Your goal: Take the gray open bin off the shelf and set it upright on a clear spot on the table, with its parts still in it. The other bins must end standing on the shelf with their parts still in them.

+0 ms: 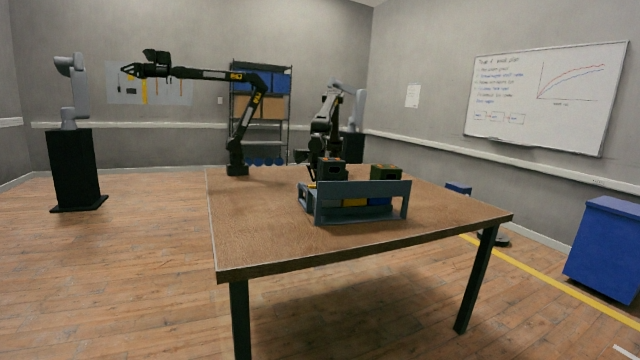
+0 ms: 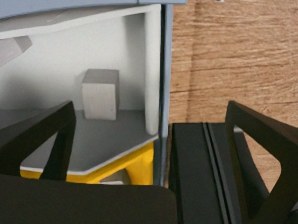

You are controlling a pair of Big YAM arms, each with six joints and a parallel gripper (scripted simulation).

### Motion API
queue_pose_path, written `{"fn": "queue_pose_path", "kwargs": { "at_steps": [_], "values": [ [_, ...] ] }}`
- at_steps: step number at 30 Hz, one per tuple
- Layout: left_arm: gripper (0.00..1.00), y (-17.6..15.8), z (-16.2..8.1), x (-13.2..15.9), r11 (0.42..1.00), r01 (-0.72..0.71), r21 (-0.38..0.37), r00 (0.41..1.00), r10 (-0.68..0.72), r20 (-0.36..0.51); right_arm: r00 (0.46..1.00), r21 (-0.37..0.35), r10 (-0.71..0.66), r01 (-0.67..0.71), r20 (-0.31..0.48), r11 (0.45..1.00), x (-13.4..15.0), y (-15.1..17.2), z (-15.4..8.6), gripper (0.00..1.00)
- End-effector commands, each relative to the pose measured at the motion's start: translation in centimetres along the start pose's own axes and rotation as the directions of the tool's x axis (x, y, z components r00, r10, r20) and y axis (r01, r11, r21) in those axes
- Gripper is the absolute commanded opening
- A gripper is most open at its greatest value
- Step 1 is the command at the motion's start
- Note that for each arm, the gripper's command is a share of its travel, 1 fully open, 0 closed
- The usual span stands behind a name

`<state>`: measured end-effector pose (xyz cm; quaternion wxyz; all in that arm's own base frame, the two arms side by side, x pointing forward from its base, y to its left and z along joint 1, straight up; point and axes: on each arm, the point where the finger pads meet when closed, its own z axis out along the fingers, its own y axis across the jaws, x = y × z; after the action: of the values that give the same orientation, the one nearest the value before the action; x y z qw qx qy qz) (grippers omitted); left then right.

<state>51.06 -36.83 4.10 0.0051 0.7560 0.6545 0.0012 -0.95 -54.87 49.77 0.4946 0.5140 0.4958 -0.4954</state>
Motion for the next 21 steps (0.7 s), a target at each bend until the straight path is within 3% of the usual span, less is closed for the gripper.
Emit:
{"fn": "queue_pose_path", "kwargs": {
  "at_steps": [1, 21],
  "values": [
    [0.9, -0.1, 2.5, -0.2, 1.0, -0.007, 0.016, 1.0, 0.008, -0.012, 1.0, 0.006, -0.017, 0.017, 0.02, 1.0, -0.3, -0.4, -0.4, 1.0],
    [0.9, 0.2, 3.5, -0.4, 1.0, -0.007, 0.009, 1.0, 0.008, -0.007, 1.0, 0.006, -0.017, 0.017, 0.02, 1.0, -0.3, -0.4, -0.4, 1.0]
  ]
}}
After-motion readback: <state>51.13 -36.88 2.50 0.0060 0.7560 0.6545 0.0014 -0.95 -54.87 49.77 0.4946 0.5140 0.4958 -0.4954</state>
